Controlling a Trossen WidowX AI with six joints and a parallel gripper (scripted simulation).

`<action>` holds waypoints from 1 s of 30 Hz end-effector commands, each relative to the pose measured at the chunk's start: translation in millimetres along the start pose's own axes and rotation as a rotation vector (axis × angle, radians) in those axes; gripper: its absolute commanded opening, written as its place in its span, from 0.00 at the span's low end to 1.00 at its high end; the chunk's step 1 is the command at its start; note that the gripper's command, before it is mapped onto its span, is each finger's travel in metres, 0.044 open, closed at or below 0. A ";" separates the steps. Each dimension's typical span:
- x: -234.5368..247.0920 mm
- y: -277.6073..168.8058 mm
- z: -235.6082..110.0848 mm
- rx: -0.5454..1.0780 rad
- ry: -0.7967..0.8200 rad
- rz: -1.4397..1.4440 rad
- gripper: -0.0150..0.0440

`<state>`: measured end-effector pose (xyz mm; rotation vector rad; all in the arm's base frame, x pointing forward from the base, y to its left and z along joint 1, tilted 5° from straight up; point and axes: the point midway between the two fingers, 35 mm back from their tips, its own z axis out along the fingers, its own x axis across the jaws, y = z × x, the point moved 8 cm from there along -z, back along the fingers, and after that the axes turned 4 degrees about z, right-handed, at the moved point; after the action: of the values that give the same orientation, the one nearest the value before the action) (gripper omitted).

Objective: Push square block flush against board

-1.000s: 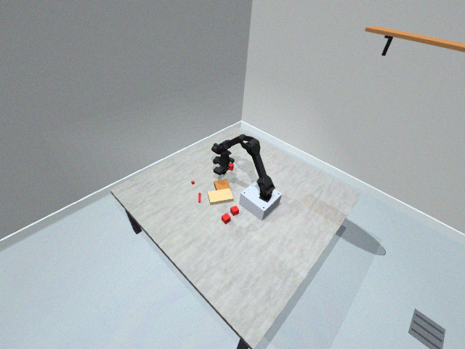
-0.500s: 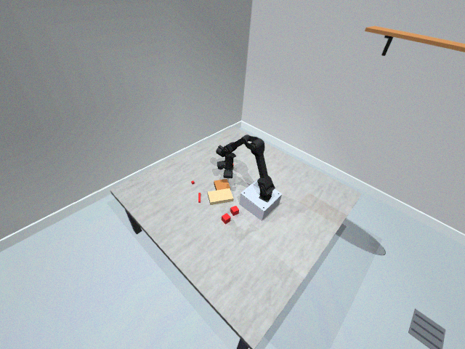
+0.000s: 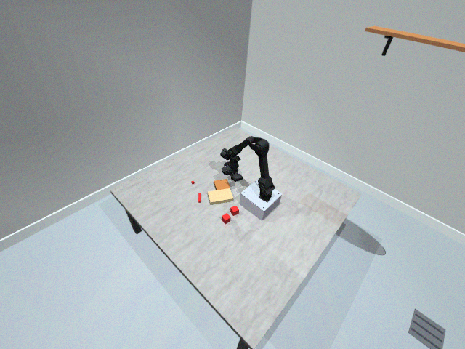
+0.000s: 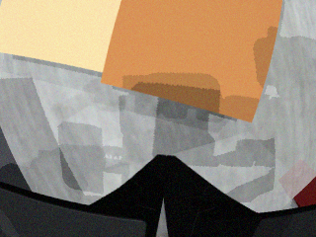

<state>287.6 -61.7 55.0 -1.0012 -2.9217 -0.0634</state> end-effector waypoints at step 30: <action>6.2 20.1 54.0 -0.001 -0.007 -0.054 0.25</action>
<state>290.2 -44.1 4.1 -0.9252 -2.9624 -0.0625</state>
